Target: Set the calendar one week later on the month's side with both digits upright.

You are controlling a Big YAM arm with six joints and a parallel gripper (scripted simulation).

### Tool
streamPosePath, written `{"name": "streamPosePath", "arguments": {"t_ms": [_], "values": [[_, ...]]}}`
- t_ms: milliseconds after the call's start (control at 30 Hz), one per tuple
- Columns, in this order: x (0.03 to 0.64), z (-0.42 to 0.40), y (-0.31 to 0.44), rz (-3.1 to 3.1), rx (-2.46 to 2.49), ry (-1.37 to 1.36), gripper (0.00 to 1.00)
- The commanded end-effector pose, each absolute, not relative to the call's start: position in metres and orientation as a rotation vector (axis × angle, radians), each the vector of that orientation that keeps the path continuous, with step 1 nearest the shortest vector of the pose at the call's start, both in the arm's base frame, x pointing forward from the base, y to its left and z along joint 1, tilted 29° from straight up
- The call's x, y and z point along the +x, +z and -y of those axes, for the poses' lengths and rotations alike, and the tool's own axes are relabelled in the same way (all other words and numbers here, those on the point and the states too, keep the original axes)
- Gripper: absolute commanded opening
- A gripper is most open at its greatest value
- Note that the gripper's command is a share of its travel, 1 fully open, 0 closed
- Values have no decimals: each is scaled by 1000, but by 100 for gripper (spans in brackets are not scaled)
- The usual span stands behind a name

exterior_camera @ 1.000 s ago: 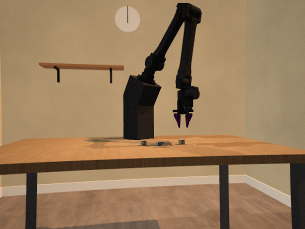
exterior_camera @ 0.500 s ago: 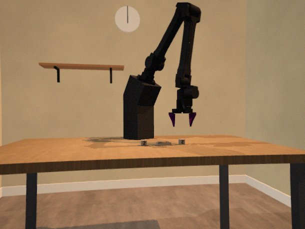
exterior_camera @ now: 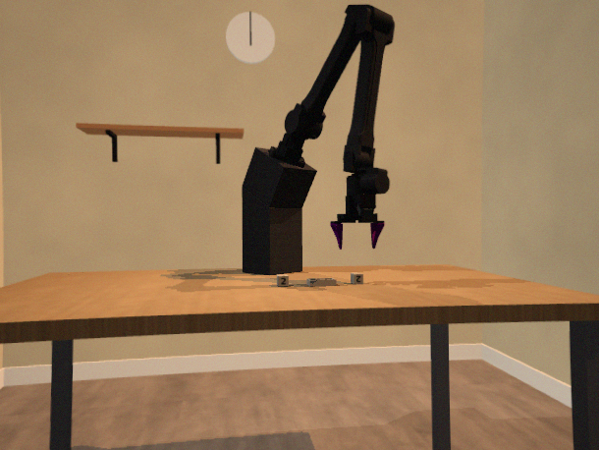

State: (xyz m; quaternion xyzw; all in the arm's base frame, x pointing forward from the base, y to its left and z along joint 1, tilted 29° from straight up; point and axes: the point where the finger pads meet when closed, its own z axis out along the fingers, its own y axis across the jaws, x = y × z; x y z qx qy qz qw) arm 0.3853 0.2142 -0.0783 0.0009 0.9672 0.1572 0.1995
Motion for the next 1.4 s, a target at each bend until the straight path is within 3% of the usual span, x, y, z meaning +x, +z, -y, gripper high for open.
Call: {"name": "streamPosePath", "arguments": {"t_ms": [0, 1367], "values": [[386, -200, -85, -2713, 93, 441, 100], [395, -15, -151, -2160, 2039, 748, 100]]}}
